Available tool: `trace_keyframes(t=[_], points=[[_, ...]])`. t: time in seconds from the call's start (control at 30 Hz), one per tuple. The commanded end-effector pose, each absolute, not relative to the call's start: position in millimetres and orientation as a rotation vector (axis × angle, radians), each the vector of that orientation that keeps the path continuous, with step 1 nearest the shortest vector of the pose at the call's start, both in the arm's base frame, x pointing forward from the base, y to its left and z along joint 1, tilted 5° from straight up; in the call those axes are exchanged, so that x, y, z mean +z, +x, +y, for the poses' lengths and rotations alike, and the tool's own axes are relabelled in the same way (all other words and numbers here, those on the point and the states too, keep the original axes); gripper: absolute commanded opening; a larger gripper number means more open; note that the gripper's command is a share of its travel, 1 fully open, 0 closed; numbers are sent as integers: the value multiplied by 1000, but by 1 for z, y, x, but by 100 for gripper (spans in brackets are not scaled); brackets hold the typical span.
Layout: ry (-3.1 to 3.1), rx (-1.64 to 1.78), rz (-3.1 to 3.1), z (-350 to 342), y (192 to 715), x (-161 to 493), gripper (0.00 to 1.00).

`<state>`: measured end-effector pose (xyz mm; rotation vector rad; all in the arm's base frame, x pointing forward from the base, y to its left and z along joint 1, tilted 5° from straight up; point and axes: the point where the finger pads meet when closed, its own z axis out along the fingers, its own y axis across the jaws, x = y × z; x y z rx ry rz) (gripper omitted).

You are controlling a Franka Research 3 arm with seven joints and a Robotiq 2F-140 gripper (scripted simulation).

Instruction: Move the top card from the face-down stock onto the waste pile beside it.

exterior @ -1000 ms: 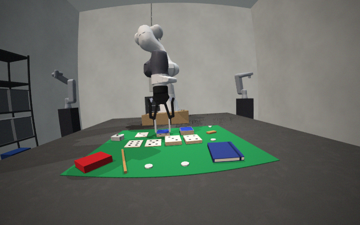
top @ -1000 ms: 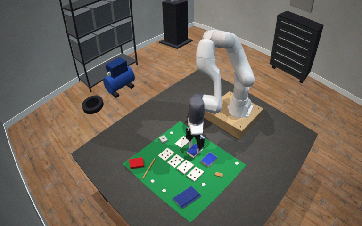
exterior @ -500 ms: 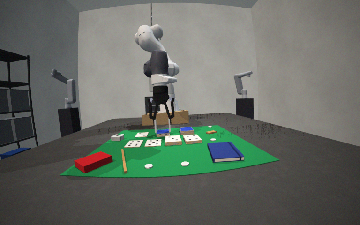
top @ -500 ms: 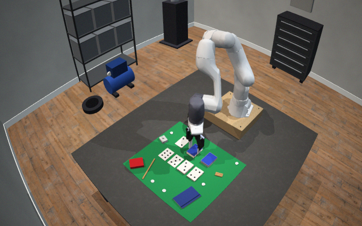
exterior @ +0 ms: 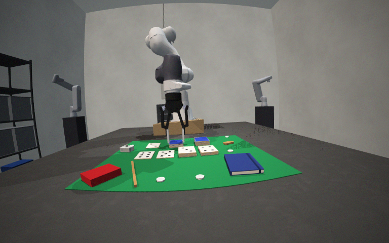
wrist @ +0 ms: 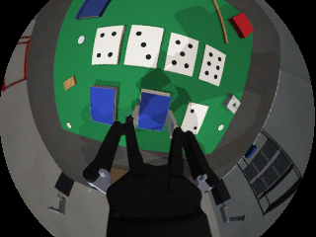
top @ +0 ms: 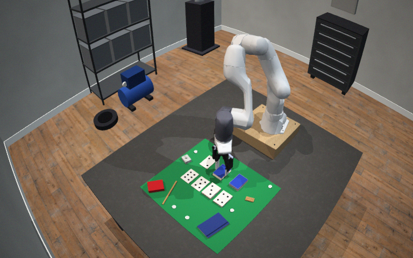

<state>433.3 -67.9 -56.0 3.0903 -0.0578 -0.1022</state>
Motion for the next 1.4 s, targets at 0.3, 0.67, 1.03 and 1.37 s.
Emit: trace_keyframes(t=[0.3, 0.67, 1.03, 1.37], points=[[3091, -98, -59, -66, 436, -56, 43], [3091, -98, -59, -66, 436, -56, 43], [3091, -98, -59, -66, 436, -59, 43], [3091, -98, -59, -66, 436, -62, 43]])
